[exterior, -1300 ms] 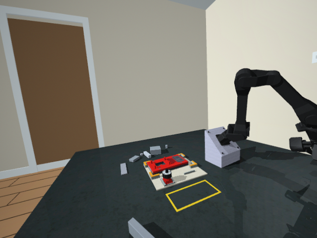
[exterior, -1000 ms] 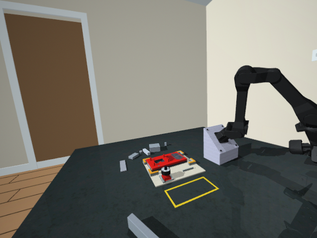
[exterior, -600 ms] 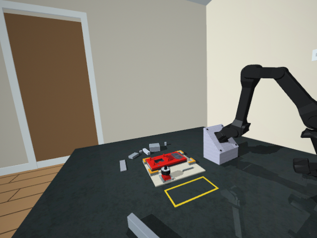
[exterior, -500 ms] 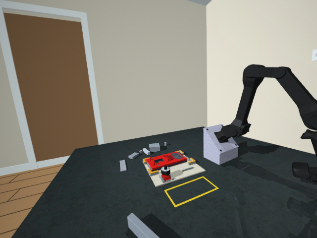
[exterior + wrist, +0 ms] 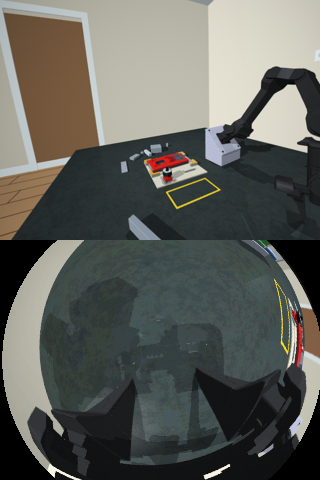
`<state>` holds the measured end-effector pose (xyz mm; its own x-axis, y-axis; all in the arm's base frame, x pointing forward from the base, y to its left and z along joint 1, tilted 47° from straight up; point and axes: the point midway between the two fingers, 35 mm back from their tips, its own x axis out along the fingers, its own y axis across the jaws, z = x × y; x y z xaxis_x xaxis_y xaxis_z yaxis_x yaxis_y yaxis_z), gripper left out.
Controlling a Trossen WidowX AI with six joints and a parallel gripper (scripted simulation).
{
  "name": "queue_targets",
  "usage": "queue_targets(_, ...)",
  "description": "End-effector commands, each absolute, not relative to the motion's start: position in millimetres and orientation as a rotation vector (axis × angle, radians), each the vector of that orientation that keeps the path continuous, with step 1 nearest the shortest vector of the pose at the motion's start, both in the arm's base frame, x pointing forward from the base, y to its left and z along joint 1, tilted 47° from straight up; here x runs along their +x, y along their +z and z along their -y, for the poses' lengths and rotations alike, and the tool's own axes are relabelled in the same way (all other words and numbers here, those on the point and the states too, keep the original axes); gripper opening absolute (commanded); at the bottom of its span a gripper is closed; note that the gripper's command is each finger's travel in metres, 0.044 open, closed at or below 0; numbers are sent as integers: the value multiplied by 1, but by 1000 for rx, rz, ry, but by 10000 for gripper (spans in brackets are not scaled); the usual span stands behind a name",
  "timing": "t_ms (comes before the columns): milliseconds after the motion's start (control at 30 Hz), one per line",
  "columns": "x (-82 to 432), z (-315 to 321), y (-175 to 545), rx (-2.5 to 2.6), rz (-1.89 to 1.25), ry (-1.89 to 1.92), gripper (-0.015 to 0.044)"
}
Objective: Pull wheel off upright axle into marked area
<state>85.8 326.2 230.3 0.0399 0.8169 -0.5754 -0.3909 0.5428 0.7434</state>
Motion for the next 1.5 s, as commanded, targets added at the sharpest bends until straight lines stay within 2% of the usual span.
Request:
queue_targets(0, 142, -315, 210, 383, -1209, 856, 300)
queue_targets(100, 178, -300, 195, 403, -1191, 728, 300)
queue_targets(400, 234, -272, 161, 306, -1276, 644, 300)
queue_targets(833, 336, -151, 81, 337, -1514, 595, 300)
queue_targets(1167, 367, -32, 29, 595, -1540, 665, 300)
queue_targets(1467, 366, -23, 25, 617, -1534, 671, 300)
